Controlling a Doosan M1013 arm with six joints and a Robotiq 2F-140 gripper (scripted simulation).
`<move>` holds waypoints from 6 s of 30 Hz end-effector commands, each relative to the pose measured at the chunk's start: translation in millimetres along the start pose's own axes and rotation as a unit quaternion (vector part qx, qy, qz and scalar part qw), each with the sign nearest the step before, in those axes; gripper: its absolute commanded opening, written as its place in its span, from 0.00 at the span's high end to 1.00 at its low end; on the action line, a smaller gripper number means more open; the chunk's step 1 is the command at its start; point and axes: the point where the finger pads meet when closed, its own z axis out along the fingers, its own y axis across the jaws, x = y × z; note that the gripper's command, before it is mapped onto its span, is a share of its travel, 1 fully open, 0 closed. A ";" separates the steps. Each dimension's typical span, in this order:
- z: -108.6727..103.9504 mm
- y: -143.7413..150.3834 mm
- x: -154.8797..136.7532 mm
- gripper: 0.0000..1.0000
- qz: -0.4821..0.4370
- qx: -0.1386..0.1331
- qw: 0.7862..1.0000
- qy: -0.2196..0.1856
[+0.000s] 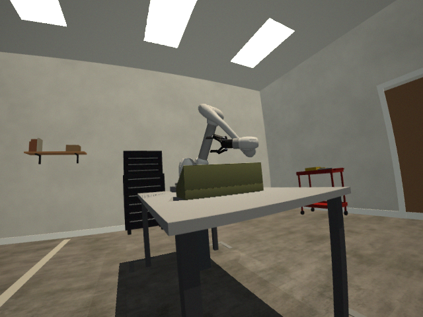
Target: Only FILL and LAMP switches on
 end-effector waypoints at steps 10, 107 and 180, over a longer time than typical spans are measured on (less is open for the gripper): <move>0.0 -0.2 0.2 0.00 0.000 0.000 1.000 0.000; -197.3 -7.5 -158.8 0.00 -0.498 0.615 0.379 -0.481; -275.1 -68.6 -204.6 0.50 -0.539 0.654 0.135 -0.514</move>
